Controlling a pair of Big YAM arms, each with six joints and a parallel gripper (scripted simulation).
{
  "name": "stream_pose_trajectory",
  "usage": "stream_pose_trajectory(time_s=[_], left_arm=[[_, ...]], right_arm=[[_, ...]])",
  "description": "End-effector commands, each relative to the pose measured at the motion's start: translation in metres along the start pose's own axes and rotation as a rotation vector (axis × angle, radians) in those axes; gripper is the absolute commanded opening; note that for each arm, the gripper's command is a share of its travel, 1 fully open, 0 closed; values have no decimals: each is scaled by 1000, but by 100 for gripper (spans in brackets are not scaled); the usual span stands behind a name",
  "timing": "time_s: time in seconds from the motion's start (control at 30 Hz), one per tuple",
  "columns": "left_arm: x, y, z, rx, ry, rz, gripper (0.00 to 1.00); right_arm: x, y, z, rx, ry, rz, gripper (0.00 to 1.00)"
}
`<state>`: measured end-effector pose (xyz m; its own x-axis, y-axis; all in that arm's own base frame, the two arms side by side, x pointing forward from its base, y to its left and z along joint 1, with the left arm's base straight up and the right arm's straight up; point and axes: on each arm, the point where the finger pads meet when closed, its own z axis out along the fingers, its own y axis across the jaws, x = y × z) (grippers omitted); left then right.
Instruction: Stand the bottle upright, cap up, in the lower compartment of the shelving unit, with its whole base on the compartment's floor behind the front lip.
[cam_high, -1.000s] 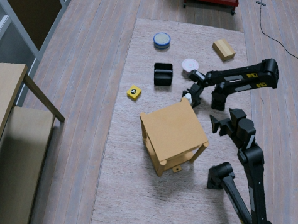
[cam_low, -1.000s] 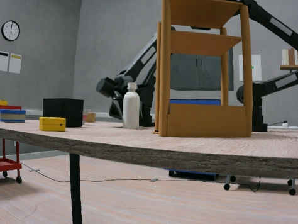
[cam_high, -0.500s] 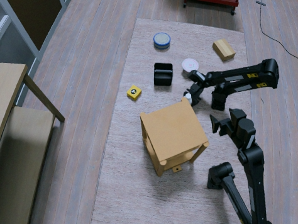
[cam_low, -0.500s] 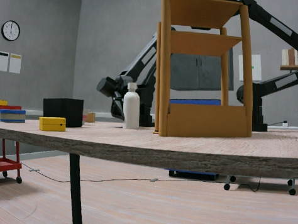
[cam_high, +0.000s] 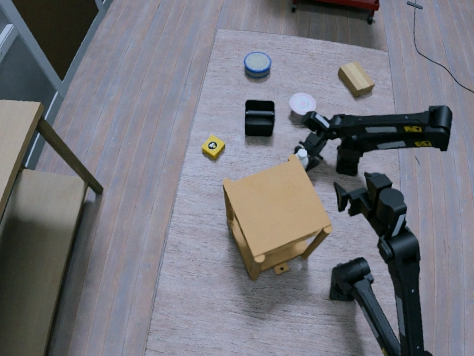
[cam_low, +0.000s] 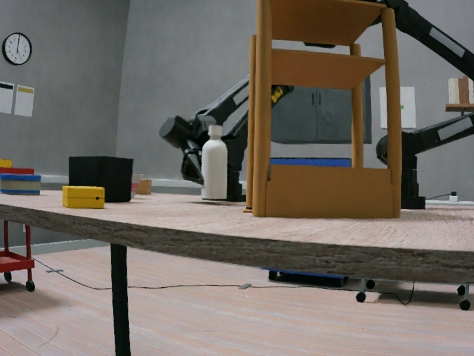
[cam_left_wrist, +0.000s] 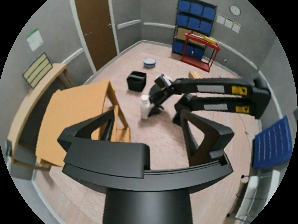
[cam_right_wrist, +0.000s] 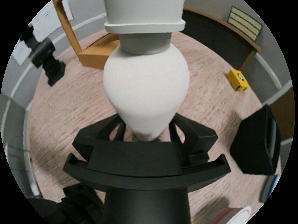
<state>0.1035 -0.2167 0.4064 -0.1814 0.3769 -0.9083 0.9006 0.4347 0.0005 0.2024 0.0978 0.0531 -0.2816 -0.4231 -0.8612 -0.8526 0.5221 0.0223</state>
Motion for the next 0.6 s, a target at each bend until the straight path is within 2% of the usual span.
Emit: stream_pose_trajectory(time_s=[0.0, 0.57], left_arm=[[-31, 2, -16, -6, -50, 10, 100], [-23, 10, -24, -5, 75, 97, 100]], right_arm=[[-35, 4, -11, 15, -10, -12, 55], [-53, 40, -9, 11, -7, 5, 55]])
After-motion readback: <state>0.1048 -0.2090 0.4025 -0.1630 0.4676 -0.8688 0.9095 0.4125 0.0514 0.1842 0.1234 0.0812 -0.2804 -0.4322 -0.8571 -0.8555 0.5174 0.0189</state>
